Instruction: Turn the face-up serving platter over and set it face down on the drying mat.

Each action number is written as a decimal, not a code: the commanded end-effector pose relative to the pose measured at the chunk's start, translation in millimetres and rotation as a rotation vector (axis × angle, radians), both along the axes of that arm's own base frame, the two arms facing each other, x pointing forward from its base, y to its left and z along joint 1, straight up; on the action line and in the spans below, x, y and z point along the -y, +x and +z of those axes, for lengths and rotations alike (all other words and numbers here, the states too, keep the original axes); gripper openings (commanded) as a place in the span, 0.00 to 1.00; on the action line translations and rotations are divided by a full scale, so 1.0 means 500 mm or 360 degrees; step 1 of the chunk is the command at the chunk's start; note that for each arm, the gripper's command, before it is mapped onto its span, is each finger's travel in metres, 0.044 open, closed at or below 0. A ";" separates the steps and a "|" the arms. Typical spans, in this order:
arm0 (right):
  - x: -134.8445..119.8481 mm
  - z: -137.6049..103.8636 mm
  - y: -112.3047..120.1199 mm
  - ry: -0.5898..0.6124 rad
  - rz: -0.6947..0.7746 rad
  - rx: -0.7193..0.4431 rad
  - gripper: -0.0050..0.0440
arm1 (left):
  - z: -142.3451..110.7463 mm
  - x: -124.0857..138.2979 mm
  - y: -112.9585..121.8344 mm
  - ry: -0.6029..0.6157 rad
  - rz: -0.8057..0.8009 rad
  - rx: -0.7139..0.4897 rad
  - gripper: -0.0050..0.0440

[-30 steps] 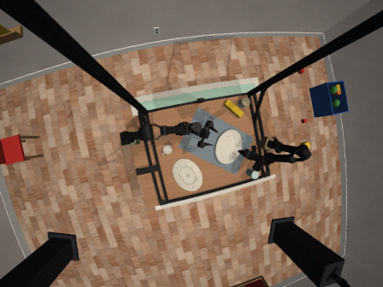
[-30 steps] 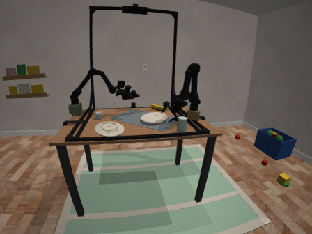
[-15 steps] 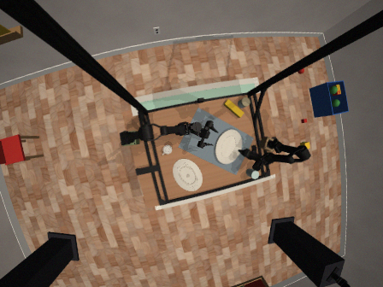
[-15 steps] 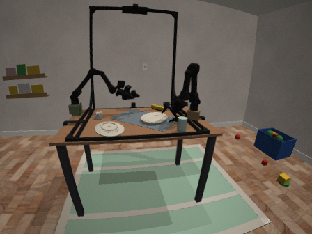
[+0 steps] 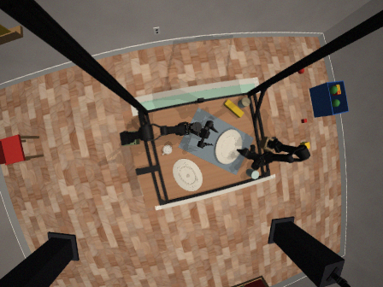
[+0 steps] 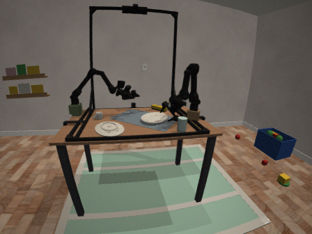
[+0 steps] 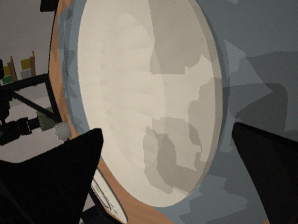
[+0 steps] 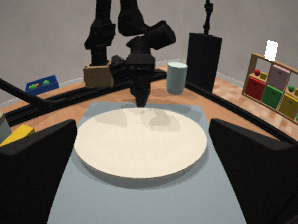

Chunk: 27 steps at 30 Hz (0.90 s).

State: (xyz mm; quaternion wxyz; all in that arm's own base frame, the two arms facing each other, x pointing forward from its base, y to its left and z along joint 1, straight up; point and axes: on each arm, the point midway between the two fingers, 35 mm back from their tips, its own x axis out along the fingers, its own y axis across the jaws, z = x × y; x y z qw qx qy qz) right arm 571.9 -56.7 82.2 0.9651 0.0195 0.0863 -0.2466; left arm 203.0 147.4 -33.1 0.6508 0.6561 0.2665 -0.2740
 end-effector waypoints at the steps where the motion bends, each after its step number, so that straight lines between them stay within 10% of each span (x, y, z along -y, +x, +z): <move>1: 0.000 0.001 0.001 0.0005 -0.0004 0.0007 1.00 | -0.004 -0.002 0.013 -0.0003 0.0001 -0.0010 1.00; 27: 0.000 0.001 0.001 0.0005 -0.0004 0.0007 1.00 | 0.043 0.003 0.055 -0.0004 0.0005 0.0005 1.00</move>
